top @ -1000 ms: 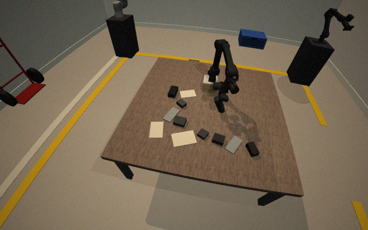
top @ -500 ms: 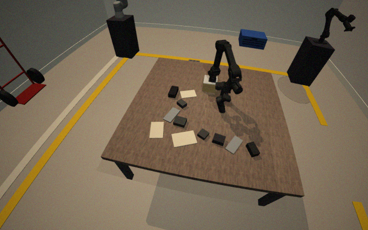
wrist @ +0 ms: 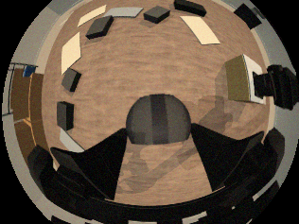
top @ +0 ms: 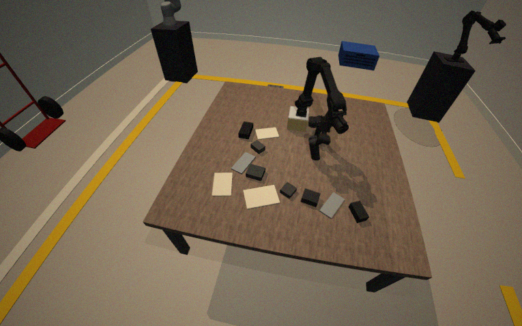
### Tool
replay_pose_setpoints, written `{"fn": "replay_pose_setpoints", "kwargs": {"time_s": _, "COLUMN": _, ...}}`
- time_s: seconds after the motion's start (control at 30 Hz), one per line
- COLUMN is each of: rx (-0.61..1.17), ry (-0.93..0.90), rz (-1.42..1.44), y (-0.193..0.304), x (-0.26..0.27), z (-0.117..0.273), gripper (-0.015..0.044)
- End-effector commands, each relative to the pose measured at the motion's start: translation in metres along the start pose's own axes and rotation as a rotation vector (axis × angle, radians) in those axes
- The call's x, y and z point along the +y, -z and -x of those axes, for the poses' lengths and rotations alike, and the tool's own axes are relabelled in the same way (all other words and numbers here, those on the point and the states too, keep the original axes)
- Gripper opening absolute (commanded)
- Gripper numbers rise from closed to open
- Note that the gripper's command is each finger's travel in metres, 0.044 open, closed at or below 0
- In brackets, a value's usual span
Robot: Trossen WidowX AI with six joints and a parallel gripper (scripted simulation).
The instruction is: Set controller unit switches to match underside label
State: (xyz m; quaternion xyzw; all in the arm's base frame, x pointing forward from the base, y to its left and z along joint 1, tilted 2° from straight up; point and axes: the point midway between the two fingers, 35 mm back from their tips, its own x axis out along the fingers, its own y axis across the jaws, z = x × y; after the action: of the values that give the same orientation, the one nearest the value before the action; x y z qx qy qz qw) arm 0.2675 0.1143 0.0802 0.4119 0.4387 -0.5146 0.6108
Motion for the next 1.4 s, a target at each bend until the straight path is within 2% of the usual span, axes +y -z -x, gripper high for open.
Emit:
{"fn": "replay_pose_setpoints", "kwargs": {"time_s": 0.0, "rx": 0.019, "ry": 0.000, "rz": -0.003, "y": 0.007, "x": 0.001, "z": 0.002, "gripper": 0.0336}}
{"fn": "replay_pose_setpoints", "kwargs": {"time_s": 1.37, "rx": 0.114, "ry": 0.000, "rz": -0.003, "y": 0.037, "x": 0.001, "z": 0.010, "gripper": 0.0336}}
